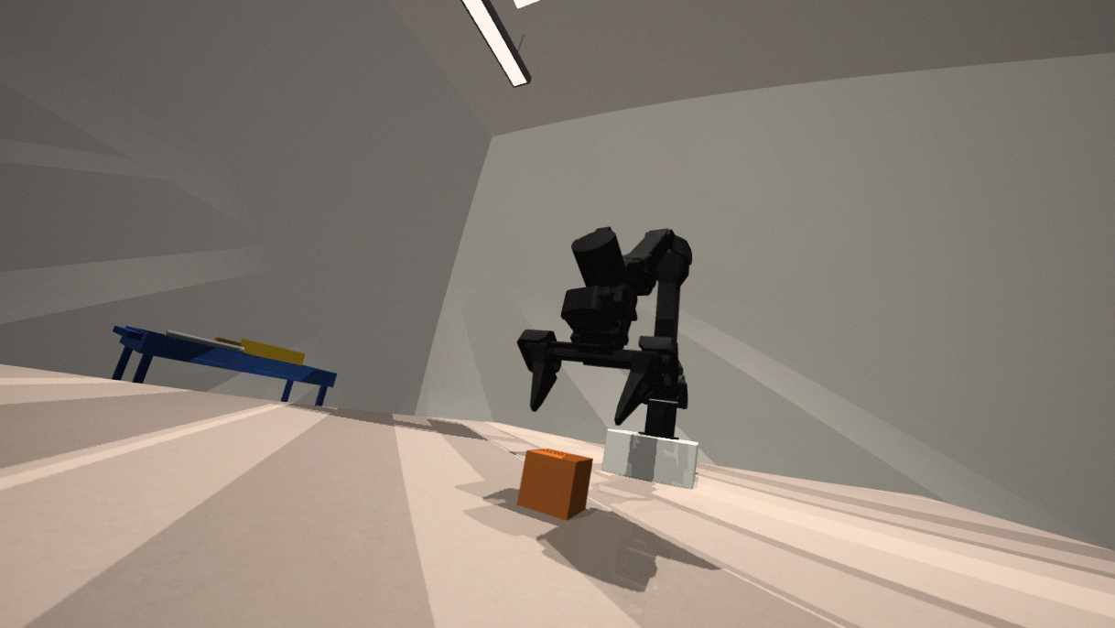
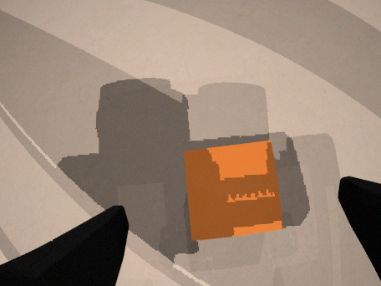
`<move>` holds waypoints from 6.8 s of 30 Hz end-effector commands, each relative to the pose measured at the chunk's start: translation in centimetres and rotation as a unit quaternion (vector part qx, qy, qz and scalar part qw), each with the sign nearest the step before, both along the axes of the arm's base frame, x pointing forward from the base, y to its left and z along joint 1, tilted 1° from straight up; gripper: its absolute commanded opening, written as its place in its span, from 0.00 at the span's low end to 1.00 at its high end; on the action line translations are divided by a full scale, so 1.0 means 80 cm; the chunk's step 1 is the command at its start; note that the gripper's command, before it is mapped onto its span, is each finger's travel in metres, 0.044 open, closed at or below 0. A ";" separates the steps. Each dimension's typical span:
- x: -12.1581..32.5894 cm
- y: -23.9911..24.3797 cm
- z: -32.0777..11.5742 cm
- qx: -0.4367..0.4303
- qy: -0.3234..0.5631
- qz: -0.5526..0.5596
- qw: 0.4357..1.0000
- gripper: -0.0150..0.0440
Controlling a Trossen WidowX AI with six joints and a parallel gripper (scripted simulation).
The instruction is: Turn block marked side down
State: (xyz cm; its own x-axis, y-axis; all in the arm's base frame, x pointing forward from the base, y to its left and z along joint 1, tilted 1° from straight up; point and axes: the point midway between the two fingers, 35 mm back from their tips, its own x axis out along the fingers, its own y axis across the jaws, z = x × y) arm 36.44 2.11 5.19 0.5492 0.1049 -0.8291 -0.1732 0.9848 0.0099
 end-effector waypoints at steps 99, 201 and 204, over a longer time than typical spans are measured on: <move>0.036 0.005 -0.065 -0.054 0.275 0.002 0.960 0.43; 0.027 0.003 -0.073 0.037 -0.242 0.000 0.970 0.25; 0.027 0.003 -0.073 0.037 -0.242 0.000 0.970 0.25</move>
State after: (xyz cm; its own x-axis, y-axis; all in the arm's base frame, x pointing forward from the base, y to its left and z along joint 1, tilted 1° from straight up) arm 38.52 2.28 -0.79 0.8684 0.1490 -0.4729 -0.1728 0.9849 -0.0070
